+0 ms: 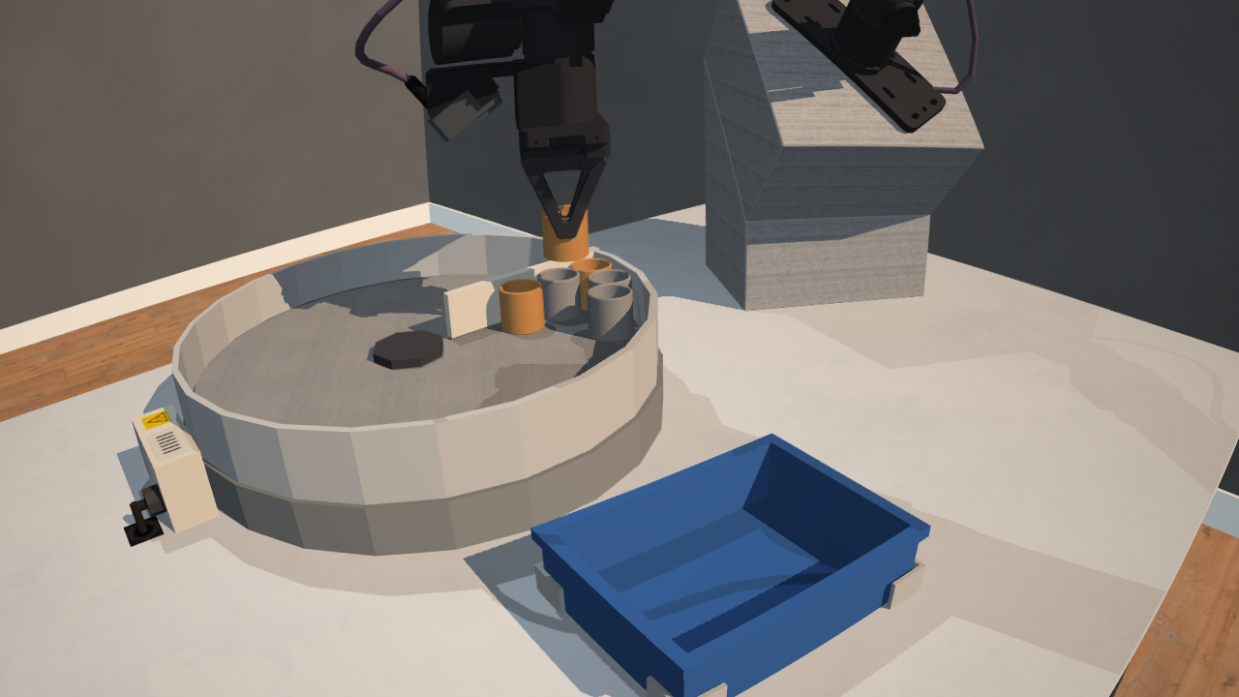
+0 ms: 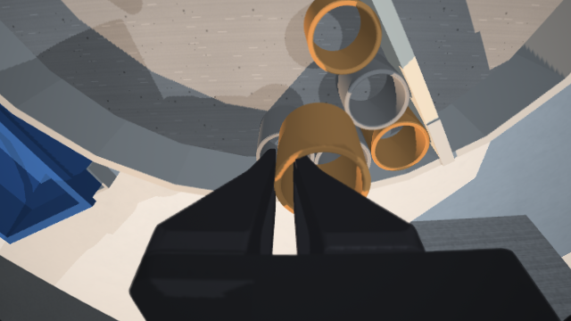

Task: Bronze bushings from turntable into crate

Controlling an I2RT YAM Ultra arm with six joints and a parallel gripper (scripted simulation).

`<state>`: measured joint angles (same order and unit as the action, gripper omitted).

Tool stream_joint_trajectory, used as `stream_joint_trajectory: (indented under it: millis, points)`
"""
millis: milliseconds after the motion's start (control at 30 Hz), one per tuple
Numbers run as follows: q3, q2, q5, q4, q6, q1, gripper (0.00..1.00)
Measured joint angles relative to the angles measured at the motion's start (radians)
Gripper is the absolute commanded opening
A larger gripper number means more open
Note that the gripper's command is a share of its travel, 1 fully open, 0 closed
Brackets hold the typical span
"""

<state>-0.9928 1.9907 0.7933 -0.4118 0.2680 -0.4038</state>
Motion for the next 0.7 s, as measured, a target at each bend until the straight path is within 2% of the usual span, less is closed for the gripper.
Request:
stream_joint_trajectory:
  millis: [700]
  points:
    - [0.0, 0.0, 0.0, -0.015, -0.008, 0.0, 0.0]
